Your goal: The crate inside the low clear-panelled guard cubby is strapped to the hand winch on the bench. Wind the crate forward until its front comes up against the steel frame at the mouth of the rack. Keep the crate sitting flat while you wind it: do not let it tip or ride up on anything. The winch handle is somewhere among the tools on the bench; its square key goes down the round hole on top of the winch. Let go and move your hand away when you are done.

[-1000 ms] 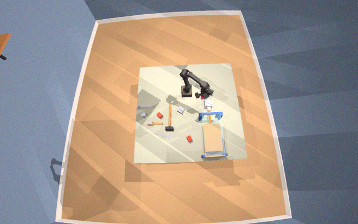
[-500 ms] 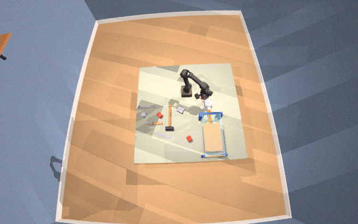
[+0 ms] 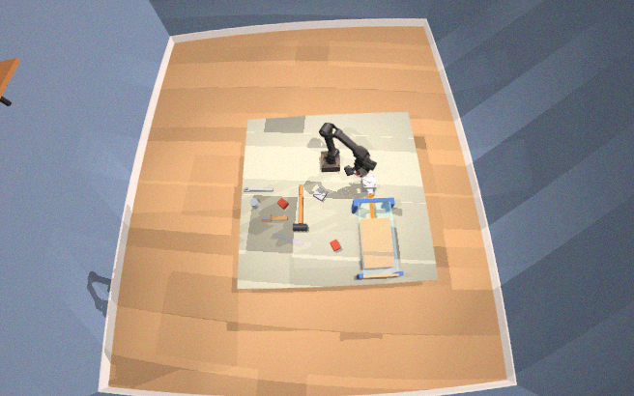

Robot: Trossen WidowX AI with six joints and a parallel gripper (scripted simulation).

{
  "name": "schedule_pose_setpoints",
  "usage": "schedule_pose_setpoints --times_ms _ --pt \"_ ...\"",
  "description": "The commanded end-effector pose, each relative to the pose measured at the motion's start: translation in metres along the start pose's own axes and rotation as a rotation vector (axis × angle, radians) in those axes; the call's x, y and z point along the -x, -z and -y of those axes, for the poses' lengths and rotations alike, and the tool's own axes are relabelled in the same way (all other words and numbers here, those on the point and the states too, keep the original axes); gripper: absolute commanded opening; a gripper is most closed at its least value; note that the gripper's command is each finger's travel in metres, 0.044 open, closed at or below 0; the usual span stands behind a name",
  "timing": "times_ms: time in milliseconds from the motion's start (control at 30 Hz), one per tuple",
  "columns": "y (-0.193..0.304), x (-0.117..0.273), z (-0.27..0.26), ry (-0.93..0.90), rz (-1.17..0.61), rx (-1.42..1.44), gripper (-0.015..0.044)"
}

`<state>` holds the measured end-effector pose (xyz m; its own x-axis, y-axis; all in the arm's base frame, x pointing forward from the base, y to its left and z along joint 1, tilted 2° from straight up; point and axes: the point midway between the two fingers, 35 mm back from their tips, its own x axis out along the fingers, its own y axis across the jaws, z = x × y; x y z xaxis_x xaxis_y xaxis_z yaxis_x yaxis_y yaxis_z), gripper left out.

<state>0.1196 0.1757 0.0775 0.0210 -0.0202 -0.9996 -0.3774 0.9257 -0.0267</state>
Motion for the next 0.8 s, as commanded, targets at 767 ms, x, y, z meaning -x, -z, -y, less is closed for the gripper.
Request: schedule_pose_setpoints --times_ms 767 --pt "0.0002 -0.0032 0.0000 0.002 0.003 0.004 0.0000"
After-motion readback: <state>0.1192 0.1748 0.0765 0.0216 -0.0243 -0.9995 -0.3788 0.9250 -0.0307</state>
